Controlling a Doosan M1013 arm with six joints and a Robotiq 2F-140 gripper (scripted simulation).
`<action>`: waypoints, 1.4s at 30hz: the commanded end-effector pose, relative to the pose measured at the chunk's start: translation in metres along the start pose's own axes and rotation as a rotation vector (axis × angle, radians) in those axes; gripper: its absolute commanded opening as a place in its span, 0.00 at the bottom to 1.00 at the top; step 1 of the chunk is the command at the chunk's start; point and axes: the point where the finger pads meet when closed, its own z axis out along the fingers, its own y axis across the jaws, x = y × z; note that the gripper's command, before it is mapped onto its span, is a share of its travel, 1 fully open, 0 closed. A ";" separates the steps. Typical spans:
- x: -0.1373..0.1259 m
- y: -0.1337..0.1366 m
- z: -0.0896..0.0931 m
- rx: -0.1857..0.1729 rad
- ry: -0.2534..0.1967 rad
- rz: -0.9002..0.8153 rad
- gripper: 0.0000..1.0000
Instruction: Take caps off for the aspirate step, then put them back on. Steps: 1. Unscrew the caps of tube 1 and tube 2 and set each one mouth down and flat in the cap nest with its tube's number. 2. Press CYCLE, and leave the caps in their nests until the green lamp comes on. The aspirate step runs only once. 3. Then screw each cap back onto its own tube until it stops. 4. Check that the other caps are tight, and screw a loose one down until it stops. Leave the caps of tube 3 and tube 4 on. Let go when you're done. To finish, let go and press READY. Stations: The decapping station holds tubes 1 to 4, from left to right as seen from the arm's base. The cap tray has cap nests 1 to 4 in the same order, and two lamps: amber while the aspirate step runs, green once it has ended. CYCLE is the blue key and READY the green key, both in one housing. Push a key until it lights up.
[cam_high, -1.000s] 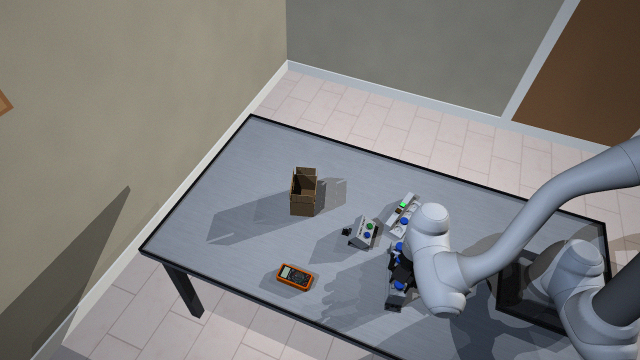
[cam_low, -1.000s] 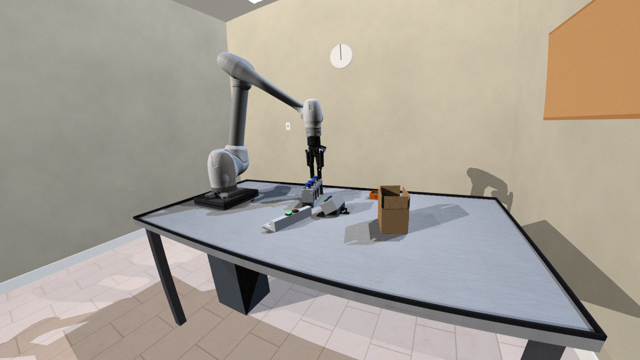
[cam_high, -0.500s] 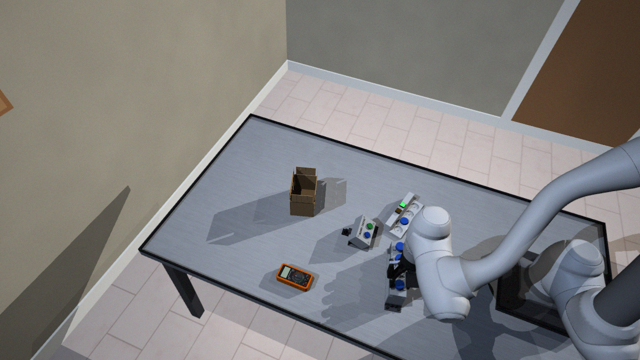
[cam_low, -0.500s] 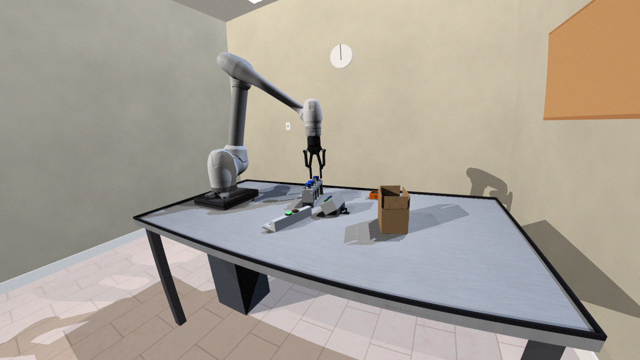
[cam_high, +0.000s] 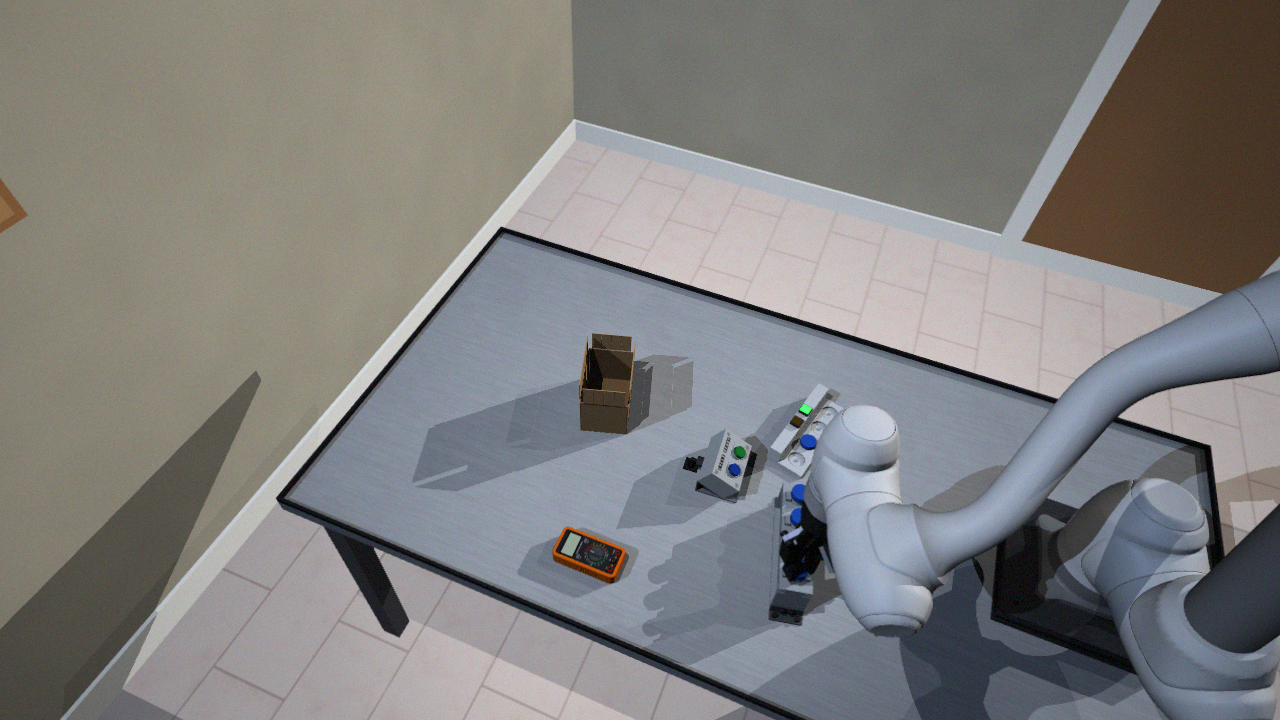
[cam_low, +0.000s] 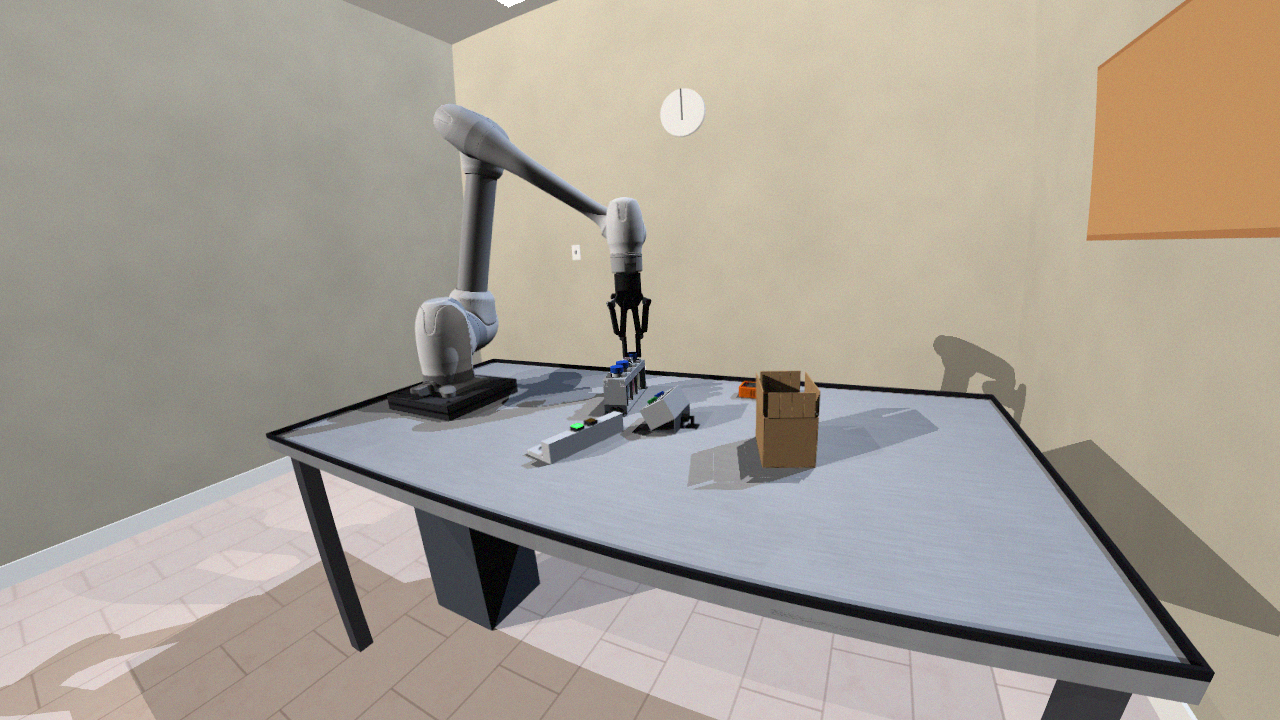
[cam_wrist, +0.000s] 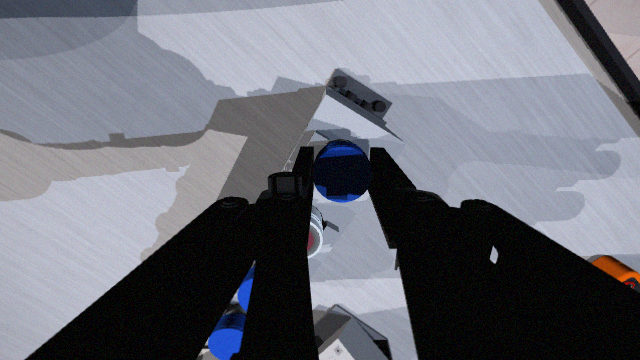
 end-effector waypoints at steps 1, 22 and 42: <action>0.000 0.000 -0.001 -0.001 0.001 -0.001 0.30; 0.000 0.000 -0.001 -0.001 0.001 0.499 0.30; 0.000 0.000 0.000 0.000 0.002 1.046 0.30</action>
